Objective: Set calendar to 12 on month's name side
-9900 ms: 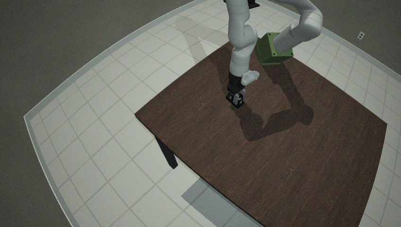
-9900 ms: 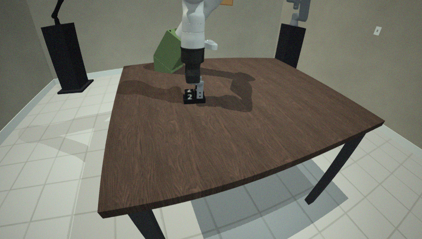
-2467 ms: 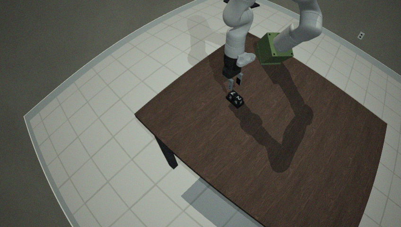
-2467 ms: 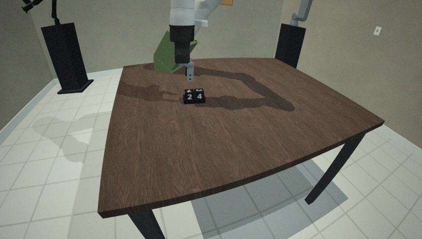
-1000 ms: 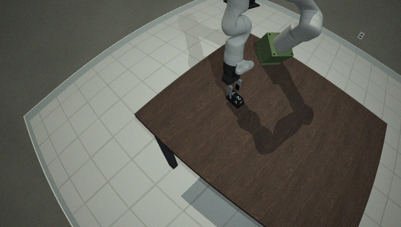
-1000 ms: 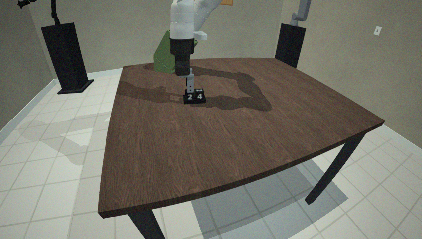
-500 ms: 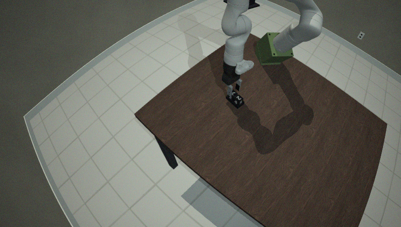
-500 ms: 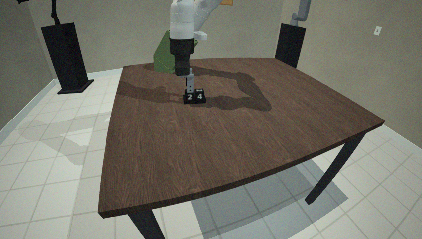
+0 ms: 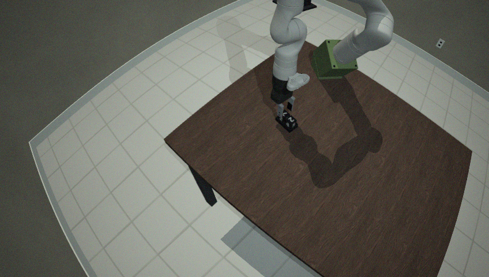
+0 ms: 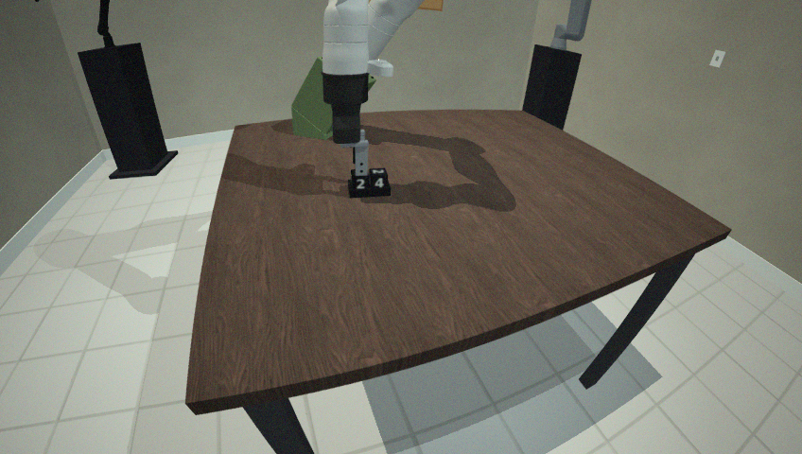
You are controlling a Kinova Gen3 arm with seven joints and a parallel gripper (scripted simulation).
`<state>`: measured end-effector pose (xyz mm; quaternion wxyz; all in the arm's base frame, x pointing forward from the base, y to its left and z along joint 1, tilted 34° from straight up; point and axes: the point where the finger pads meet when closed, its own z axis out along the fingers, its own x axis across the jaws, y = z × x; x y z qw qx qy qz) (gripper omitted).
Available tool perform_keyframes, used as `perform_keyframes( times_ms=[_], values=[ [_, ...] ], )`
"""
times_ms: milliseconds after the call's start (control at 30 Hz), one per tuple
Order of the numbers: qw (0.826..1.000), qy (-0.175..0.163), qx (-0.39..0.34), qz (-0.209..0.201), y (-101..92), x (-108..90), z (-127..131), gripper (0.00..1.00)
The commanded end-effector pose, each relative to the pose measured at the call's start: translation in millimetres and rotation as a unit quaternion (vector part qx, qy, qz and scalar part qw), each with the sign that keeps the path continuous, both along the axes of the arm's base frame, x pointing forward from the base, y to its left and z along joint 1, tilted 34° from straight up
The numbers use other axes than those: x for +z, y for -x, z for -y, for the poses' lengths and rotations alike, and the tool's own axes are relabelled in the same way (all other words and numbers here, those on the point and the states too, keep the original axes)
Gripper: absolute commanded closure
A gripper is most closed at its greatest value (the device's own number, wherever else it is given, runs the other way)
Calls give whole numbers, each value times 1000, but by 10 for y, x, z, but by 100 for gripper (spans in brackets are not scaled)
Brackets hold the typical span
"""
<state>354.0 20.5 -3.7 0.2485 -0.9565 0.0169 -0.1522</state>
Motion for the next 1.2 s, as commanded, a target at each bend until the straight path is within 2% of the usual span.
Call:
perform_keyframes(
  times_ms=[0,400,1167],
  values=[
    [1000,0,0,0,-2,2,4,10],
    [1000,0,0,0,-9,-22,-9,10],
    [1000,0,0,0,-91,-246,-135,10]
  ],
)
